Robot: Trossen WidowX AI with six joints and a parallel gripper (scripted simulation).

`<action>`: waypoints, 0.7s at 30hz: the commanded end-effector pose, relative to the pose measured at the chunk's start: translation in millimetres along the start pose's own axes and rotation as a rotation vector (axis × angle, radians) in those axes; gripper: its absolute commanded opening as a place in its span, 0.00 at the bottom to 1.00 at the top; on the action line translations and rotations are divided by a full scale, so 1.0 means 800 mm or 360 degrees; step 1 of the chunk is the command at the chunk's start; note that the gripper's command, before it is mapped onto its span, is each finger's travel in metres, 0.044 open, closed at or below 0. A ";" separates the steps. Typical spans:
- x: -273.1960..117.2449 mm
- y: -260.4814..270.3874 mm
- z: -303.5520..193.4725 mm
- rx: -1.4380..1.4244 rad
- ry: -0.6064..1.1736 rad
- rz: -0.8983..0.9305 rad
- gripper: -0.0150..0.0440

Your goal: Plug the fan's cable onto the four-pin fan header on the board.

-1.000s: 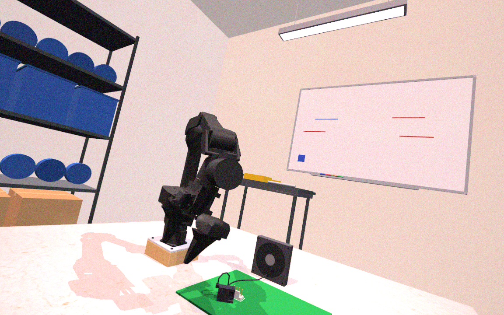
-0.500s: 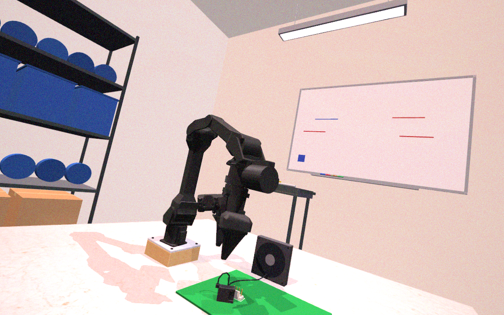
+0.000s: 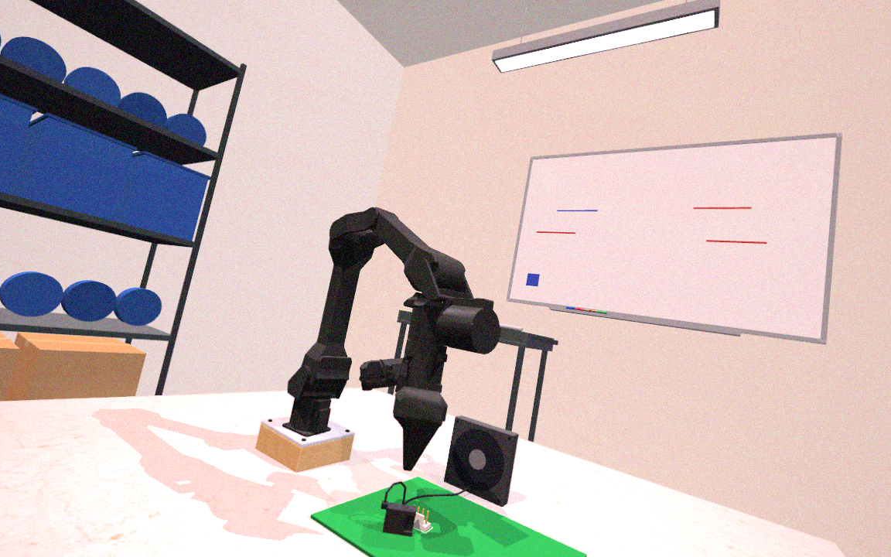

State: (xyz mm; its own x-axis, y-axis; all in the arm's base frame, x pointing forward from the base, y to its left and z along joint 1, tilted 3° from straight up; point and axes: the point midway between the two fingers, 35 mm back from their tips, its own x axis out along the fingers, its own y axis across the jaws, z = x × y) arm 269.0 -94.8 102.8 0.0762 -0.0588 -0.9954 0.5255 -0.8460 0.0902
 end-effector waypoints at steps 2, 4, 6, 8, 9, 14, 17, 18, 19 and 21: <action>0.048 -0.006 0.003 0.0010 -0.0014 -0.0031 1.00; 0.048 -0.006 0.003 0.0010 -0.0014 -0.0031 1.00; 0.049 -0.006 0.003 0.0010 -0.0014 -0.0031 1.00; 0.051 -0.006 0.003 0.0010 -0.0014 -0.0031 1.00; 0.053 -0.006 0.003 0.0010 -0.0014 -0.0031 1.00; 0.063 -0.006 0.003 0.0010 -0.0014 -0.0031 1.00; 0.069 -0.006 0.003 0.0010 -0.0014 -0.0031 1.00; 0.071 -0.006 0.003 0.0010 -0.0014 -0.0031 1.00; 0.073 -0.006 0.003 0.0010 -0.0015 -0.0031 1.00; 0.077 -0.006 0.003 0.0010 -0.0015 -0.0031 1.00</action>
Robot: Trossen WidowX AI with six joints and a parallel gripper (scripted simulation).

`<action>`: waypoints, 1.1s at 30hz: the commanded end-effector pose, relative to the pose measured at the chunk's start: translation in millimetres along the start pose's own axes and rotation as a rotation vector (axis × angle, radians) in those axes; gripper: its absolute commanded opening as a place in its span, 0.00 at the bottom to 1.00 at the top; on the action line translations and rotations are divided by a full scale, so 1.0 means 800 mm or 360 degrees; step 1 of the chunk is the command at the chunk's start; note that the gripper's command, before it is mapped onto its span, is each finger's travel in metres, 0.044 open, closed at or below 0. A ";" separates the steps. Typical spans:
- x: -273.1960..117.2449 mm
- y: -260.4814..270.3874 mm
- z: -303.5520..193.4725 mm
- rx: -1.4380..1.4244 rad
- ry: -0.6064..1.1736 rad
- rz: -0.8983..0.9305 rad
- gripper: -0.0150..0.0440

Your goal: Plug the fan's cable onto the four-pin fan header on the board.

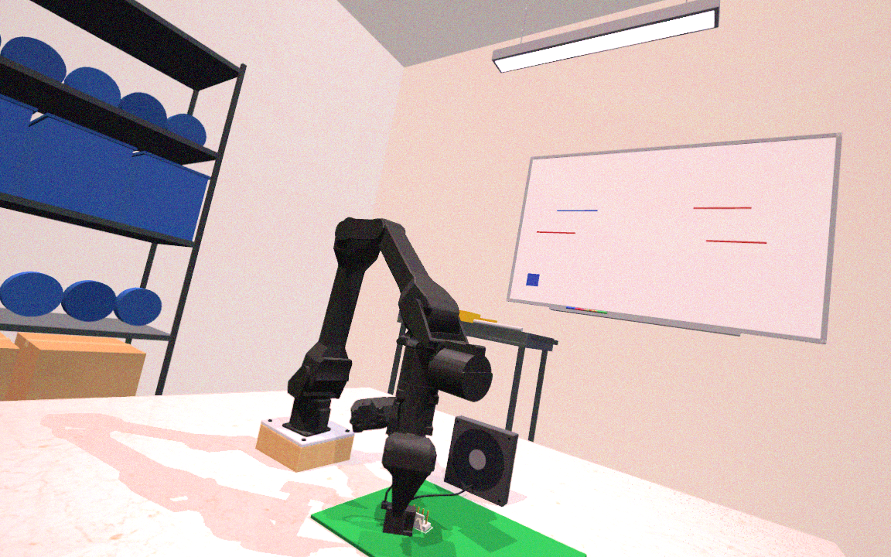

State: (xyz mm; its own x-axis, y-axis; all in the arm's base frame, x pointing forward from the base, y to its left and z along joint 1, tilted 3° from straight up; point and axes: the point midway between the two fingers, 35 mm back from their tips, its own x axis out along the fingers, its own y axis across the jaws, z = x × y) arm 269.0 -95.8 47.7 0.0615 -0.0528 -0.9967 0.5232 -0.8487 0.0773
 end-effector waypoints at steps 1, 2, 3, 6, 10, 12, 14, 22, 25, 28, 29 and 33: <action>0.011 -0.001 0.000 0.0003 0.0000 -0.0011 1.00; 0.013 -0.001 0.000 0.0003 0.0000 -0.0011 1.00; 0.015 -0.001 0.000 0.0003 0.0000 -0.0011 1.00; 0.021 -0.001 0.000 0.0003 0.0000 -0.0011 1.00; 0.028 -0.002 0.000 0.0003 0.0000 -0.0011 1.00; 0.030 -0.002 0.000 0.0003 0.0000 -0.0011 1.00; 0.030 -0.002 0.000 0.0003 0.0000 -0.0011 1.00; 0.026 -0.001 0.001 0.0003 -0.0003 -0.0004 0.69; 0.026 -0.001 0.001 0.0003 -0.0003 -0.0004 0.56; 0.026 -0.001 0.001 0.0003 -0.0003 -0.0004 0.45; 0.026 -0.001 0.001 0.0003 -0.0003 -0.0004 0.44; 0.026 -0.001 0.001 0.0003 -0.0003 -0.0004 0.40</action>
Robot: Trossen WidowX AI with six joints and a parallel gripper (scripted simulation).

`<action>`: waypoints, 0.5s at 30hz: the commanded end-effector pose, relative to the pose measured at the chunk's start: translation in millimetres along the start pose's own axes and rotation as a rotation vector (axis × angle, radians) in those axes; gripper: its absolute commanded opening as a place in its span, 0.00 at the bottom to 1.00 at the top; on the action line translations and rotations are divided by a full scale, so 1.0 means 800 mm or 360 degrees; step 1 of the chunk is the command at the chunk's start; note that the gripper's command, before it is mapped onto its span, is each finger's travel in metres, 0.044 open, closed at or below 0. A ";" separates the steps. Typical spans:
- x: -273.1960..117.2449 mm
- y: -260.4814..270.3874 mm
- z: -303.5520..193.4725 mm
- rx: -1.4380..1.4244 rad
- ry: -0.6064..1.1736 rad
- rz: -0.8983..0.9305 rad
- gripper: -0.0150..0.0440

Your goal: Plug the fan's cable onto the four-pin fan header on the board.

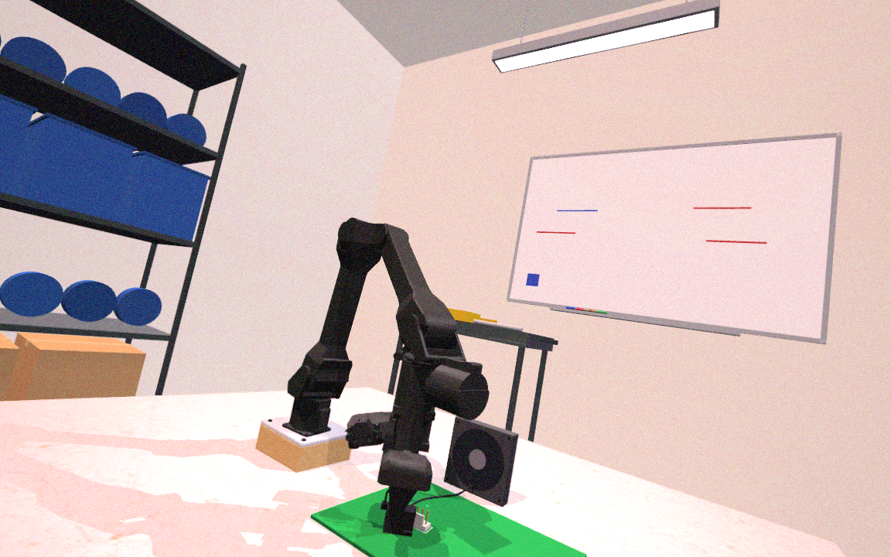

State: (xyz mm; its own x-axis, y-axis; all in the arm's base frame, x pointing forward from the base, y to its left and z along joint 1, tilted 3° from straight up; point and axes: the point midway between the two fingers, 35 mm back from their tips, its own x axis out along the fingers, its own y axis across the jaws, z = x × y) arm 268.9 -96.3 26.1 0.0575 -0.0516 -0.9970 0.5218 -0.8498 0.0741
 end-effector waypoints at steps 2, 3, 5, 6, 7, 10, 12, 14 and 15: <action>-0.001 0.000 0.000 0.0000 0.0001 0.0001 0.38; -0.001 0.000 0.000 0.0000 0.0001 0.0001 0.36; -0.001 0.000 0.000 0.0000 0.0001 0.0001 0.34; -0.001 0.000 0.000 0.0000 0.0001 0.0001 0.33; -0.001 0.000 0.000 0.0000 0.0001 0.0001 0.29; -0.010 0.002 -0.001 0.0000 0.0001 0.0001 0.25; -0.017 0.003 -0.002 0.0000 0.0002 0.0001 0.25; -0.025 0.003 -0.003 0.0000 0.0002 0.0000 0.25; -0.029 0.004 -0.003 0.0000 0.0002 0.0000 0.25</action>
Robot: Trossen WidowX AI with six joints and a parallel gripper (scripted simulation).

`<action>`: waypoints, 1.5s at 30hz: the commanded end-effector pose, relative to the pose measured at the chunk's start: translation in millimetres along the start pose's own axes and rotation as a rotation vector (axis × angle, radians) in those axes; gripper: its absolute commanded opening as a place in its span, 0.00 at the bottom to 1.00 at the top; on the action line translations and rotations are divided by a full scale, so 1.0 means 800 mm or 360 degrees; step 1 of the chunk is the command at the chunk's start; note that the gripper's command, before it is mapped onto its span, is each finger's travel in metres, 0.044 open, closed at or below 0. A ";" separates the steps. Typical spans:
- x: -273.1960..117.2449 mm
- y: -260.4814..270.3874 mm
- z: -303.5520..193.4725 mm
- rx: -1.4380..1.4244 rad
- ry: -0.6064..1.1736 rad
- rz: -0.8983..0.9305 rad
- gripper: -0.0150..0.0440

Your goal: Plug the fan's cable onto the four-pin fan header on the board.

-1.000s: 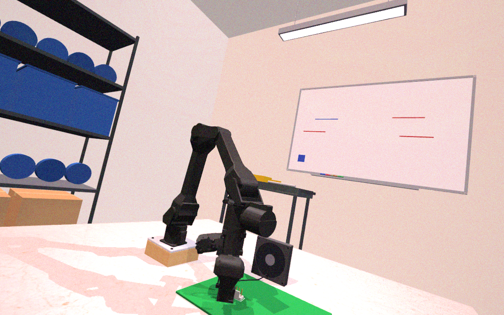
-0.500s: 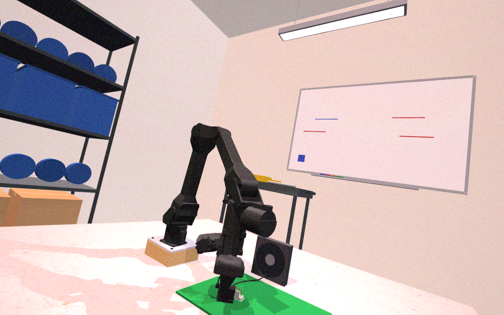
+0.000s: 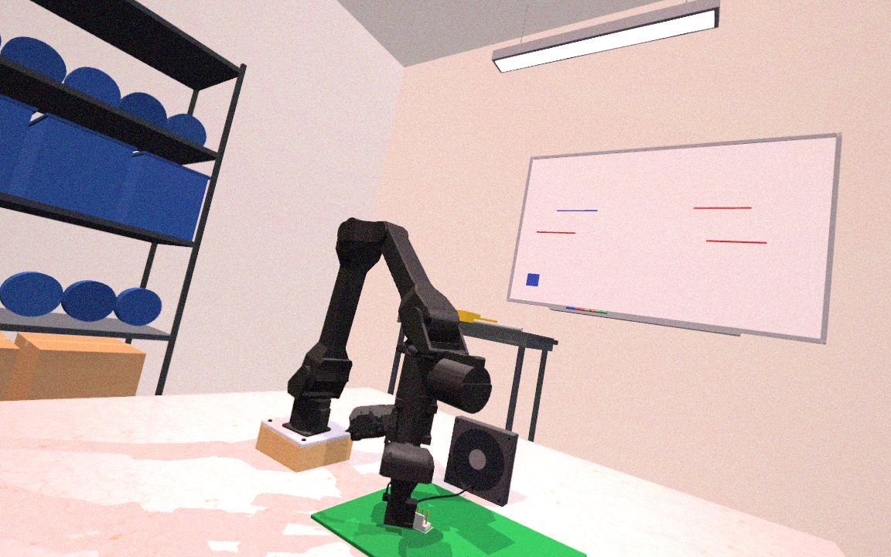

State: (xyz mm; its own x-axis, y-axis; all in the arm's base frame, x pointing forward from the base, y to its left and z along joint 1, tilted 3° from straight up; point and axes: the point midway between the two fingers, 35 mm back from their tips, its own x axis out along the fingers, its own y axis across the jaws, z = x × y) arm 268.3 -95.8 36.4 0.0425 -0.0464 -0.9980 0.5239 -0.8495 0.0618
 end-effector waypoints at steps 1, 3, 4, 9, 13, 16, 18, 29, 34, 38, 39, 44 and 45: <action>-0.020 0.004 -0.003 0.0003 0.0019 0.0020 0.25; -0.028 0.004 -0.004 0.0003 0.0019 0.0019 0.25; -0.032 0.004 -0.004 0.0003 0.0019 0.0019 0.25; -0.052 0.005 -0.004 0.0003 0.0020 0.0018 0.25; -0.068 0.004 -0.004 0.0003 0.0020 0.0017 0.25; -0.080 0.003 -0.003 0.0003 0.0021 0.0016 0.25; -0.088 0.003 -0.002 0.0003 0.0021 0.0016 0.25; -0.115 -0.001 0.000 -0.0034 0.0021 0.0014 0.25; -0.115 0.002 -0.006 -0.0301 0.0021 0.0016 0.25; -0.116 0.004 -0.010 -0.0523 0.0020 0.0018 0.25; -0.116 0.005 -0.011 -0.0578 0.0020 0.0019 0.25; -0.117 0.008 -0.017 -0.0855 0.0019 0.0021 0.25; -0.117 0.008 -0.018 -0.0910 0.0019 0.0022 0.25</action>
State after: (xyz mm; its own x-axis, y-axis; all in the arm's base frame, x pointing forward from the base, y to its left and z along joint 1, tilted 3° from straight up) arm 276.3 -89.8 130.2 0.0612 -0.0506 -0.9968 0.8486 -0.5231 0.0786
